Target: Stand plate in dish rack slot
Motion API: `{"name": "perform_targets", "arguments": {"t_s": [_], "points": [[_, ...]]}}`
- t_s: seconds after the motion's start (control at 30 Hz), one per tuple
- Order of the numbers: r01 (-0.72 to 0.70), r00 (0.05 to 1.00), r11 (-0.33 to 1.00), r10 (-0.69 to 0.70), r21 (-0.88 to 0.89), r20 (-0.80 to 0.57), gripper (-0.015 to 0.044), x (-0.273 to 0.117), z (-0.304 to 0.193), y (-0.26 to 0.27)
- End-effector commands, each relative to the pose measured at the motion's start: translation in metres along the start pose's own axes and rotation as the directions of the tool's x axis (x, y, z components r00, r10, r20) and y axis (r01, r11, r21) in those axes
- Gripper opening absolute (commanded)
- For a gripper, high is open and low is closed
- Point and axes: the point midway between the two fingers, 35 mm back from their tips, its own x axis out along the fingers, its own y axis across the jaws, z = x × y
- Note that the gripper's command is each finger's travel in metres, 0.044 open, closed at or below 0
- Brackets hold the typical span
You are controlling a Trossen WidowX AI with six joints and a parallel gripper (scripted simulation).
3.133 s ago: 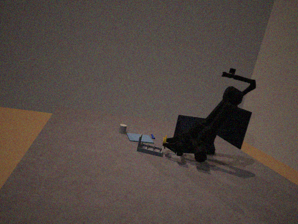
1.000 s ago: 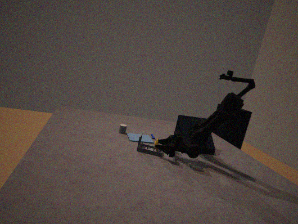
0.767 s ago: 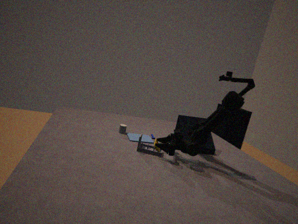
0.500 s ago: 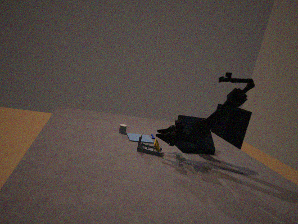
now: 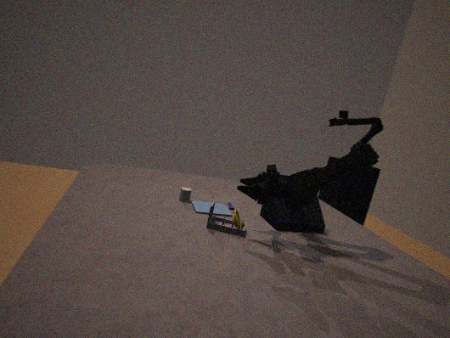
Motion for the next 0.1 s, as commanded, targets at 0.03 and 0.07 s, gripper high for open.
{"name": "perform_targets", "arguments": {"t_s": [0.03, 0.07], "points": [[0.064, 0.997, 0.992, -0.069, -0.108, -0.041, 0.04, 0.0084, 0.0032, -0.0051], [0.079, 0.995, 0.988, -0.087, -0.135, -0.052, 0.04, 0.0104, 0.0037, -0.0068]]}}
